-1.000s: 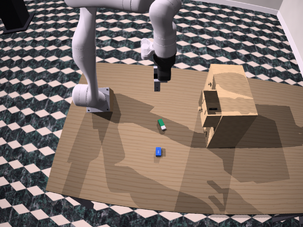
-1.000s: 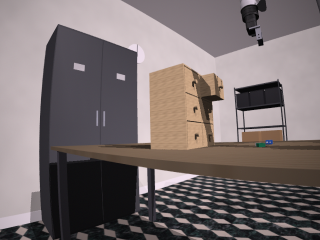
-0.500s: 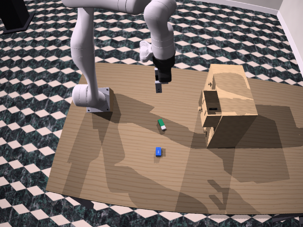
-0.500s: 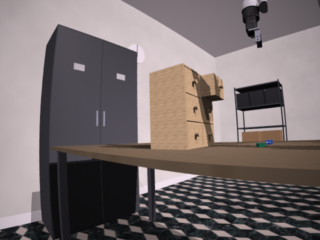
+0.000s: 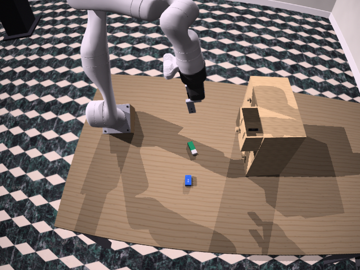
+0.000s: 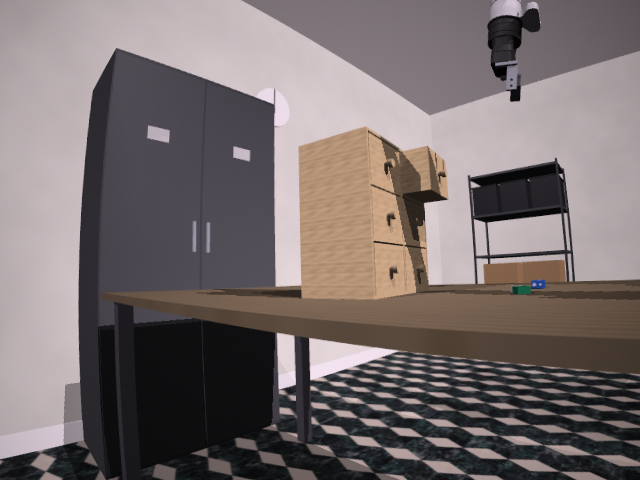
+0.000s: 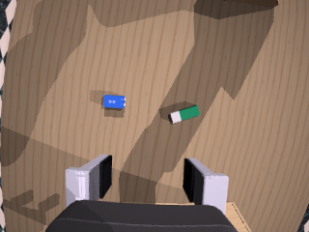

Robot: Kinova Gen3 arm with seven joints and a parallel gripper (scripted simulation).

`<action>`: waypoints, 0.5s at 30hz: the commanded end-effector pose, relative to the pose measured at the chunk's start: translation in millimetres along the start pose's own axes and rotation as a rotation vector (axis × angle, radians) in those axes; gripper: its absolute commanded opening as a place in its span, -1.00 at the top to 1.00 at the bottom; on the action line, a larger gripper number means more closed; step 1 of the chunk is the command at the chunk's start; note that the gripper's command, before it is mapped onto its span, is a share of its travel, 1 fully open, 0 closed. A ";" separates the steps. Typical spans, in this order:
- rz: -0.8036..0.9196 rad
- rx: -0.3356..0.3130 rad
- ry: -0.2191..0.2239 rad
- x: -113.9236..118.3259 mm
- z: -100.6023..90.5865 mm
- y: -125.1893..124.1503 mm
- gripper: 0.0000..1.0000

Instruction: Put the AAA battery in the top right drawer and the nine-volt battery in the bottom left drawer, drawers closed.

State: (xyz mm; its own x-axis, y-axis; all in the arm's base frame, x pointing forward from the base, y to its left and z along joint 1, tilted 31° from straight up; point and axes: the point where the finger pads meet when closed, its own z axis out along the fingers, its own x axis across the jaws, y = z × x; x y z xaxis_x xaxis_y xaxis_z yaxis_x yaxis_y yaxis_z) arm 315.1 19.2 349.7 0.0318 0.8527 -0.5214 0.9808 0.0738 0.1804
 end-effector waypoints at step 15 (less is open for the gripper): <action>-0.007 -0.157 0.002 3.7 19.1 6.1 -1.00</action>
State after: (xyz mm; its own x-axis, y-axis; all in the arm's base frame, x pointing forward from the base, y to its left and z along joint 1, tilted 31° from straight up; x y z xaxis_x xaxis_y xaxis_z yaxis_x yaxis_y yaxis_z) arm 327.4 10.3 336.9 0.0322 0.8524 -0.5219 0.9434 0.1465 0.2975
